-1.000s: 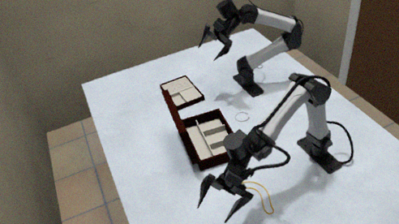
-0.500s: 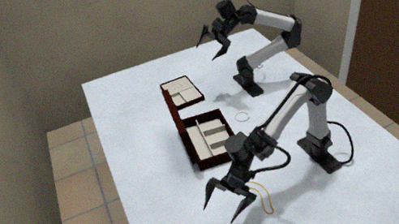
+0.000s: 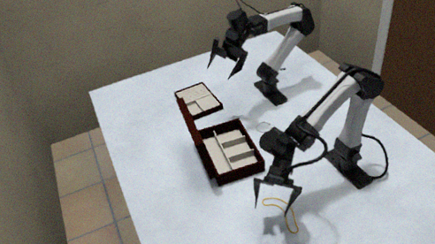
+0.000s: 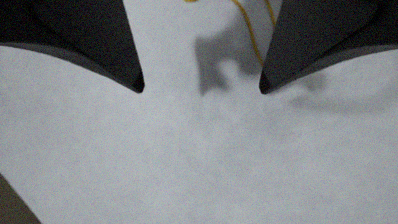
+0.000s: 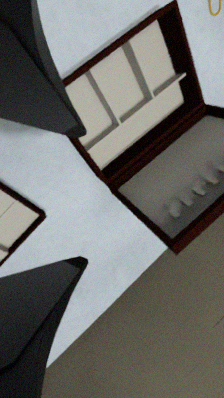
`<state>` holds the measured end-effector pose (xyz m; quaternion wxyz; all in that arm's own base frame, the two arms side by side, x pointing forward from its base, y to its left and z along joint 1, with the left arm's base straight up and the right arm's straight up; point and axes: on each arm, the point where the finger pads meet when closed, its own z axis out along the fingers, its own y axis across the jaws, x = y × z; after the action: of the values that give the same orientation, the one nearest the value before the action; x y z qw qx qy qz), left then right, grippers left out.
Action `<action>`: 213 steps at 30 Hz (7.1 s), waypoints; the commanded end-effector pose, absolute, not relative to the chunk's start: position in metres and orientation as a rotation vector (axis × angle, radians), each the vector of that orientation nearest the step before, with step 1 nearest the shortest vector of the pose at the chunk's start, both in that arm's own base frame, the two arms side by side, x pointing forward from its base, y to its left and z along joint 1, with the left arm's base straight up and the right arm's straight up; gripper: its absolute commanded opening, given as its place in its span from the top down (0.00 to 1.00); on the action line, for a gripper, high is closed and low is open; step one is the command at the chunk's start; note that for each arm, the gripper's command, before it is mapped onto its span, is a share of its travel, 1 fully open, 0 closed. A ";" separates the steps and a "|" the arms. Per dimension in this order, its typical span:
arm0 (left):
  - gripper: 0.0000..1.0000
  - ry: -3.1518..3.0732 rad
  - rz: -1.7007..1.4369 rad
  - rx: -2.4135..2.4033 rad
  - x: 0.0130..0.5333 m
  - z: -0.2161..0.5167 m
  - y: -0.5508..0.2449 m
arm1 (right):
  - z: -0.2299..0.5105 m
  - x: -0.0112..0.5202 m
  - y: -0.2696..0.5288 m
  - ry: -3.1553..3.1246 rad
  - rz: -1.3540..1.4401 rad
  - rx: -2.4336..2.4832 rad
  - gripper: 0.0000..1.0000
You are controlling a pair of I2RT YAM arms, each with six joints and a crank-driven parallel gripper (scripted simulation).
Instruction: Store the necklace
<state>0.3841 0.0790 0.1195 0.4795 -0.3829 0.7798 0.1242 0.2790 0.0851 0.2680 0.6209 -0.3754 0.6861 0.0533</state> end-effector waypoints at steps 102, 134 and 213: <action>0.84 2.004 -0.010 2.426 0.280 0.000 0.043 | 0.134 0.181 0.380 1.349 0.845 -0.913 0.00; 1.00 1.993 0.028 2.408 0.281 0.085 0.044 | 0.136 0.184 0.382 1.331 0.856 -0.897 0.00; 1.00 1.830 0.455 2.042 0.333 0.228 -0.131 | 0.426 0.137 0.232 1.160 1.103 -0.797 0.00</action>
<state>0.3157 -0.1275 0.2109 0.1491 0.7527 0.6285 0.1271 0.1480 0.2353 0.4235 0.6506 -0.3148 0.5090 0.4674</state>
